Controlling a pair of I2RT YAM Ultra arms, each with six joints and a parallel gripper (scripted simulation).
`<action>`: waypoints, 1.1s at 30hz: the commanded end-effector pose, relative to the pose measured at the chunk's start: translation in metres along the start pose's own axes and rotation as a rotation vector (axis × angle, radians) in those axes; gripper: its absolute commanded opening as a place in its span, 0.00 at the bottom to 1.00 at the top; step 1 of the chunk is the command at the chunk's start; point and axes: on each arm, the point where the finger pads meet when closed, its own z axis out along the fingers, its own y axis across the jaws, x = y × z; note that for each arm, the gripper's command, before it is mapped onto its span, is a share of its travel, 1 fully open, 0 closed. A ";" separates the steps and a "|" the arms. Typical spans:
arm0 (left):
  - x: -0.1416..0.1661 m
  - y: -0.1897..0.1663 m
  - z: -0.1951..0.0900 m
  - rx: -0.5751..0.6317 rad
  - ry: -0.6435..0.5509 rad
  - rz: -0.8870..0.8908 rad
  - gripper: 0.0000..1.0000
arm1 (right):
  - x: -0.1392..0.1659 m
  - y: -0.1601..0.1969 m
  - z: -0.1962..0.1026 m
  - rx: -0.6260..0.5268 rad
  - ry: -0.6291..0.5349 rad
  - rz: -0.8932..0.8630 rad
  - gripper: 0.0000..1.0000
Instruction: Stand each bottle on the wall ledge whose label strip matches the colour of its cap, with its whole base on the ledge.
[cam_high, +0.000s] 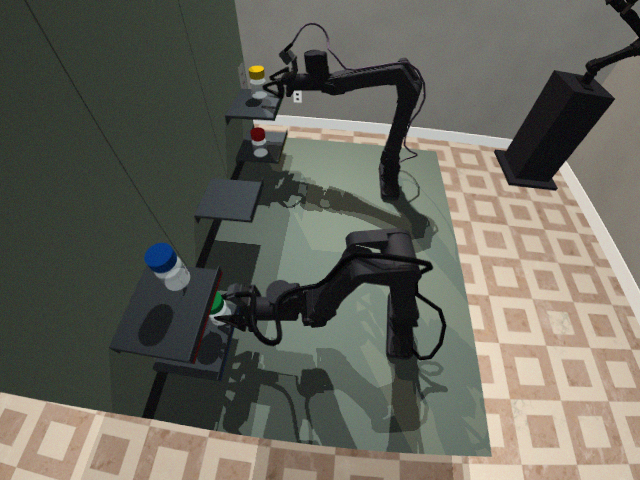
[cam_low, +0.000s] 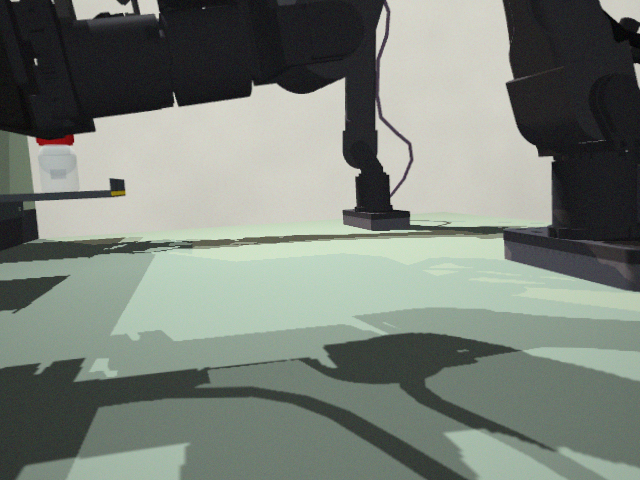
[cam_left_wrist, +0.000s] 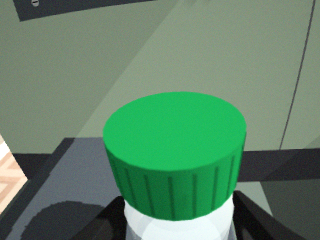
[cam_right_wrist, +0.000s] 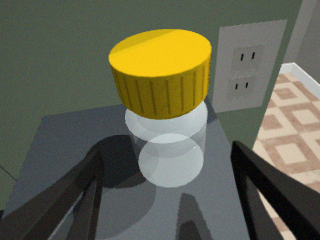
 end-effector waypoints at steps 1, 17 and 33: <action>-0.015 -0.001 -0.002 0.004 -0.038 0.006 0.49 | -0.015 0.003 0.006 0.002 -0.016 -0.001 0.81; -0.028 -0.002 -0.002 0.012 -0.045 0.012 0.49 | -0.019 0.003 0.027 0.002 -0.030 -0.001 0.81; -0.083 -0.001 -0.010 0.007 -0.046 0.011 0.49 | -0.024 0.004 0.041 0.000 -0.040 -0.002 0.72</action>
